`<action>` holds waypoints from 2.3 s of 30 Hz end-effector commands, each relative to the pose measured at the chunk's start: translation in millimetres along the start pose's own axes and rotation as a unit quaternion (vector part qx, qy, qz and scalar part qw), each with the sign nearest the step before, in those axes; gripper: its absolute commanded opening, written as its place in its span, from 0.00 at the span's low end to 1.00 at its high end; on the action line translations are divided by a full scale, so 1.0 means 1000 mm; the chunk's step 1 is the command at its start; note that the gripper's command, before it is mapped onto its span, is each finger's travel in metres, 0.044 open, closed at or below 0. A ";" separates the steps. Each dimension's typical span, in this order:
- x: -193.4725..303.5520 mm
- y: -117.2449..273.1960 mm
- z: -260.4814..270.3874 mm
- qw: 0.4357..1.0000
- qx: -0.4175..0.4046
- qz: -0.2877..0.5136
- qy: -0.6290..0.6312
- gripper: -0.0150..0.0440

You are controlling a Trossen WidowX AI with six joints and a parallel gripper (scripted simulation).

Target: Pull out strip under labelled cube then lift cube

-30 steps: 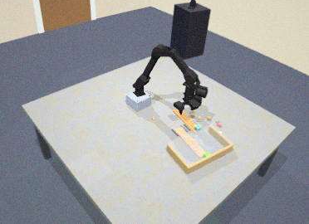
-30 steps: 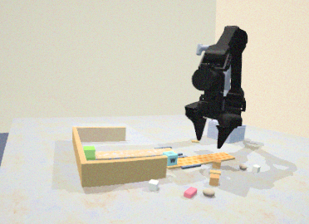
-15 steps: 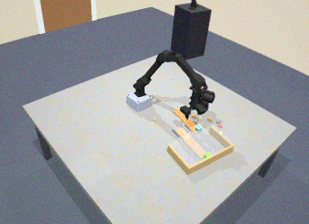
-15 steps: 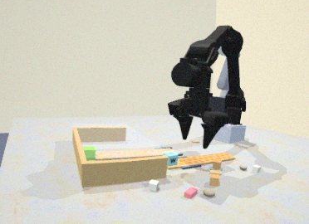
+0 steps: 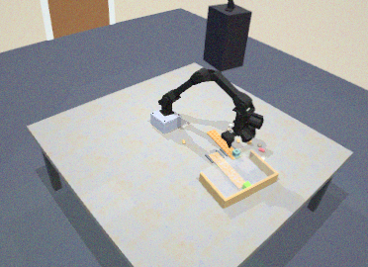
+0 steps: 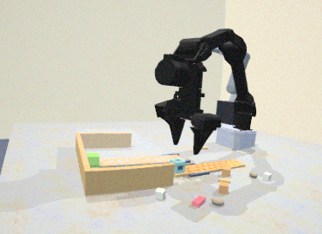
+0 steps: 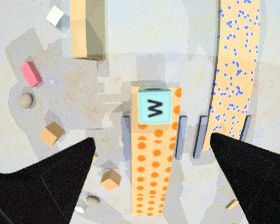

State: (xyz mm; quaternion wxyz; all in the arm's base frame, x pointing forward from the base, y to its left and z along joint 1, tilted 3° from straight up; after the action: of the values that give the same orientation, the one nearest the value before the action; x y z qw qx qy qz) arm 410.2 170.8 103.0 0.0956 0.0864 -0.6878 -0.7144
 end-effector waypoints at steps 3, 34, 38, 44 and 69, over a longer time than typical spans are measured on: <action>-0.014 0.001 -0.007 1.000 0.003 0.000 0.001 0.96; -0.015 -0.048 -0.007 1.000 0.003 0.000 0.001 0.68; -0.015 -0.053 -0.007 1.000 0.003 0.000 0.001 0.68; -0.015 -0.051 -0.007 1.000 0.001 0.000 0.000 0.54; 0.026 -0.020 -0.012 1.000 0.002 0.002 0.001 0.25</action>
State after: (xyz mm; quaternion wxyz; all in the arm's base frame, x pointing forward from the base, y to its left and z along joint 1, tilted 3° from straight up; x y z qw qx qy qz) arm 397.1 157.9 77.4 0.0959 0.0856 -0.6884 -0.7138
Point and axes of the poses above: the point midway between the two fingers, 35 mm back from their tips, its own y axis back along the fingers, its own z axis across the jaws, x = y × z, the point moved 8 cm from there along y, back along the fingers, and after that the axes turned 13 degrees about y, right-handed, at the moved point
